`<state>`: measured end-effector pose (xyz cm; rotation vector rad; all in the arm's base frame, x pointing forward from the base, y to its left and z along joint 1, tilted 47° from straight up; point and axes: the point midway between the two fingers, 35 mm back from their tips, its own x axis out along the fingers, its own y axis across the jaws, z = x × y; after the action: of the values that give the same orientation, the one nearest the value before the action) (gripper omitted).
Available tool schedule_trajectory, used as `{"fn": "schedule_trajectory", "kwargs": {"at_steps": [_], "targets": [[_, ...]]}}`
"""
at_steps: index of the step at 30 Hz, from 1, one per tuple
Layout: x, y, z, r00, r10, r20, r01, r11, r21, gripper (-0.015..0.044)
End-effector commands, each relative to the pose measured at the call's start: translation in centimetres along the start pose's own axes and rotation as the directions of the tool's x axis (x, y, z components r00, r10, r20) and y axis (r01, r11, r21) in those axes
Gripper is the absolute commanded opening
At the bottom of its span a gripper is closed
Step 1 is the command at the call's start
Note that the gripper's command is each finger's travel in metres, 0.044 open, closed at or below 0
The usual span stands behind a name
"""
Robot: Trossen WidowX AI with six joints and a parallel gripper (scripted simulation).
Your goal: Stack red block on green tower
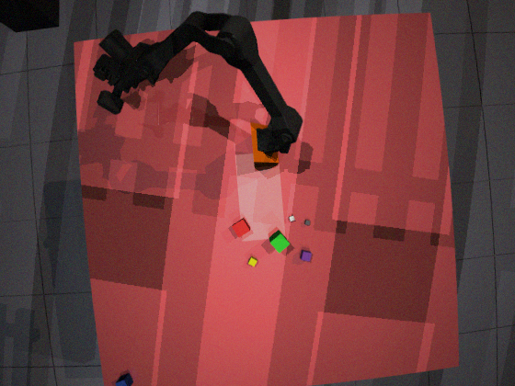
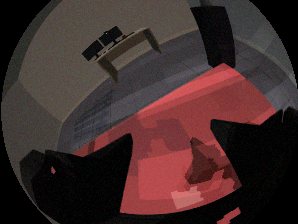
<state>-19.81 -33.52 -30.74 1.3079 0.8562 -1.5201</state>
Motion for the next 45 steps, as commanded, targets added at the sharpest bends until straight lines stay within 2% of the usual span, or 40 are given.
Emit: {"fn": "schedule_trajectory", "kwargs": {"at_steps": [1, 2, 12, 25, 35, 45], "targets": [[0.0, 0.2, 0.0, 1.0, 0.002, -0.002, -0.002, 1.0, -0.006, 0.0426], [-0.1, 0.7, 0.0, 1.0, 0.01, -0.009, -0.01, 1.0, -0.026, 0.044], [-2.8, 11.4, -0.9, 0.98, 0.124, -0.156, -0.175, 0.907, -0.382, 0.044], [-8.2, 23.9, -5.4, 0.91, 0.182, -0.371, -0.406, 0.568, -0.716, 0.044], [-13.3, 31.3, -11.6, 0.83, 0.143, -0.539, -0.557, 0.216, -0.802, 0.044], [-19.2, 36.0, -19.3, 0.735, 0.036, -0.677, -0.667, -0.139, -0.732, 0.044]]}}
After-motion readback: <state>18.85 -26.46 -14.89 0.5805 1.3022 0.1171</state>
